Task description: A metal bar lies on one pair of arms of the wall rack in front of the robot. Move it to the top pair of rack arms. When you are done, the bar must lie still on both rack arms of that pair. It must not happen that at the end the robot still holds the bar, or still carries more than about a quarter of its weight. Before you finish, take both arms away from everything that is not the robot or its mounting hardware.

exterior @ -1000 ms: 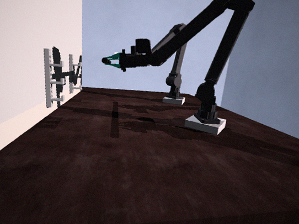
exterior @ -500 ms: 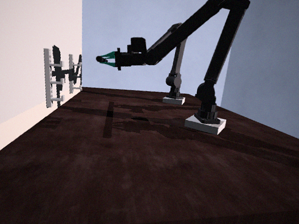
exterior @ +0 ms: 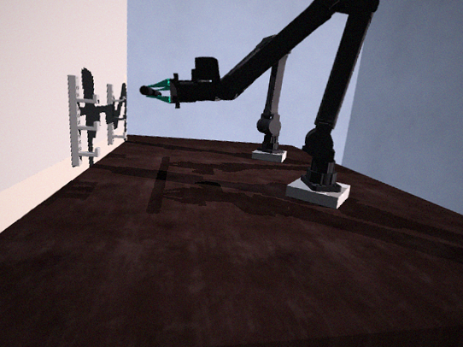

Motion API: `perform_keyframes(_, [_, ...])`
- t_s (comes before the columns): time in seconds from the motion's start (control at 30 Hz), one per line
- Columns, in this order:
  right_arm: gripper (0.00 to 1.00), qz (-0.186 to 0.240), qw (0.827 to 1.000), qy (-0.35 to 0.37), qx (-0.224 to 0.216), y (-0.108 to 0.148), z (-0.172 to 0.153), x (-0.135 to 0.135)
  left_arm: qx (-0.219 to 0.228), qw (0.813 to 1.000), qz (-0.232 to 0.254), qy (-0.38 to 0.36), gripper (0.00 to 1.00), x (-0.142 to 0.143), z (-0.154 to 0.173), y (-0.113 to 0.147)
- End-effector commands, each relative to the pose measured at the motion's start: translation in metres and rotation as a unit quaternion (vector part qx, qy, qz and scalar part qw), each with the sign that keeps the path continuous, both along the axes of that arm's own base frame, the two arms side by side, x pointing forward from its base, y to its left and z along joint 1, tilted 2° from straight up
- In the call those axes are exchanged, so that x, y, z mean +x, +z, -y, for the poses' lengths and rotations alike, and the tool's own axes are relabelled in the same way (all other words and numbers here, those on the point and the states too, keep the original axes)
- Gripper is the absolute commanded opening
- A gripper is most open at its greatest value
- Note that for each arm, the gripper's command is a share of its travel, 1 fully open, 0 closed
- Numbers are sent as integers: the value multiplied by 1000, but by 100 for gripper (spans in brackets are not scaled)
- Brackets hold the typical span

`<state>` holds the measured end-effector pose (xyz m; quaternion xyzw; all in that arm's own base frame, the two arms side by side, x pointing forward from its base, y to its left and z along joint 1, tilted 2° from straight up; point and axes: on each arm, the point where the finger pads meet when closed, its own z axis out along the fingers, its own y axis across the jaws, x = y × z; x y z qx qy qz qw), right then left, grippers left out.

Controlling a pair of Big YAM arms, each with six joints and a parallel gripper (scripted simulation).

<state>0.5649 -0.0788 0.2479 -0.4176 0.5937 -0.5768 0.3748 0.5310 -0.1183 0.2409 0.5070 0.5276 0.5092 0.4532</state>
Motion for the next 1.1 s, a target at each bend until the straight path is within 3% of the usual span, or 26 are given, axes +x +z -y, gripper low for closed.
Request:
perform_keyframes(0.0, [0, 51, 999, -14, -11, 53, 16, 24, -7, 998, 59, 9, 0, 25, -2, 54])
perform_keyframes(1.07, [0, 51, 999, -14, -11, 55, 34, 68, -7, 998, 59, 9, 0, 73, -6, 56])
